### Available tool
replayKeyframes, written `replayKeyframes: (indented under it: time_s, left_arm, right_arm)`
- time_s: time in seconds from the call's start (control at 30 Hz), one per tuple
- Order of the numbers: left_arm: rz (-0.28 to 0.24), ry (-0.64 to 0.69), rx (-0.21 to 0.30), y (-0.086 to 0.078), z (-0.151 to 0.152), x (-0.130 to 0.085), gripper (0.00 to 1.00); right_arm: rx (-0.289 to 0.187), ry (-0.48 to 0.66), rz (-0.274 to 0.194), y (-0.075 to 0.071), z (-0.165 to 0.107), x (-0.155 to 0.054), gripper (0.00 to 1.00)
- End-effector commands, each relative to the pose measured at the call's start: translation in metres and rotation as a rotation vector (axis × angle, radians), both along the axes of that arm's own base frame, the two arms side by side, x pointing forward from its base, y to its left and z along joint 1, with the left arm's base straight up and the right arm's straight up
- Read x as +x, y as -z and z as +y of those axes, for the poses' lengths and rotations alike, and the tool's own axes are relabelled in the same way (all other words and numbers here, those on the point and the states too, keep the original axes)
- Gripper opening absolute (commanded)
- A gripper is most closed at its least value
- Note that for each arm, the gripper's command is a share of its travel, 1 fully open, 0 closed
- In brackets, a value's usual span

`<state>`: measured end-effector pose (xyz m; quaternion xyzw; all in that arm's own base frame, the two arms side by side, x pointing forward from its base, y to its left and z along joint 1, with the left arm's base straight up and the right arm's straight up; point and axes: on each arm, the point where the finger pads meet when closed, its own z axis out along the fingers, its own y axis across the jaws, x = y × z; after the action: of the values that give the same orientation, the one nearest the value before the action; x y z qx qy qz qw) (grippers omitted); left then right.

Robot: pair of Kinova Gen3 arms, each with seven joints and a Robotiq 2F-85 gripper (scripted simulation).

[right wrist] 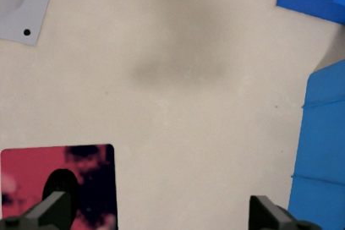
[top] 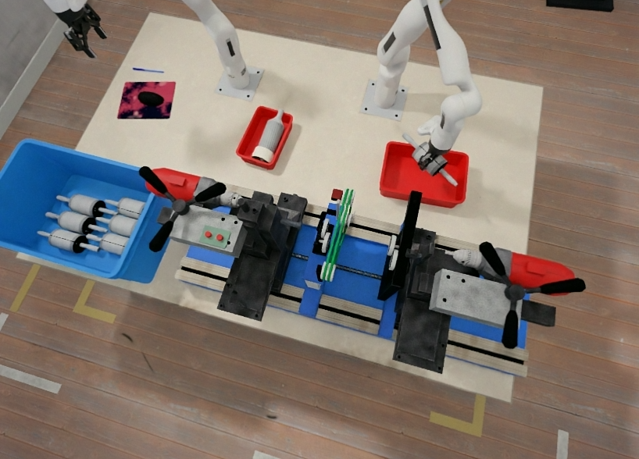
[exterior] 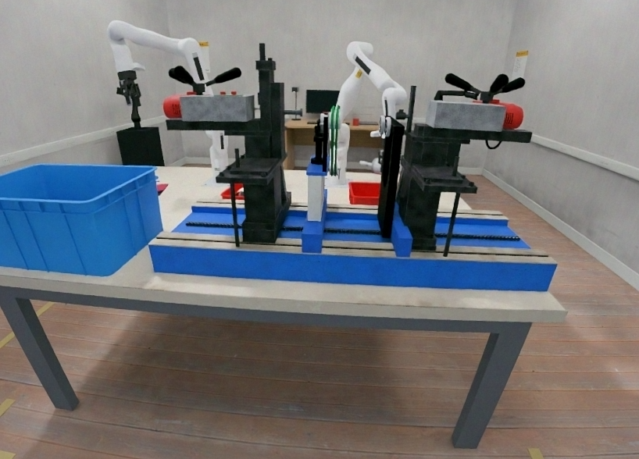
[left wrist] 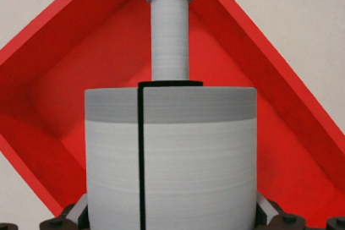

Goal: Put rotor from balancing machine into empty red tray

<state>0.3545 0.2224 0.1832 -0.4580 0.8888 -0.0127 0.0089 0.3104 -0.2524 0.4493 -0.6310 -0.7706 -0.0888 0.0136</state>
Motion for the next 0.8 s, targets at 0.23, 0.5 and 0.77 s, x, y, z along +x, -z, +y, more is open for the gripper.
replayKeyframes:
  time_s: [0.23, 0.5, 0.77]
  left_arm:
    - [0.014, 0.01, 0.007, 0.0047, 0.0035, -0.0017, 0.099]
    - [0.021, 0.013, 0.009, 0.0071, 0.0048, -0.0026, 0.099]
    - [0.025, 0.016, 0.011, 0.0085, 0.0056, -0.0032, 0.099]
  right_arm:
    - [-0.001, 0.0, -0.002, -0.0007, 0.0, 0.0, 1.0]
    - [-0.001, 0.0, -0.002, -0.0007, 0.0, 0.0, 1.0]
    - [-0.001, 0.0, -0.002, -0.0007, 0.0, 0.0, 1.0]
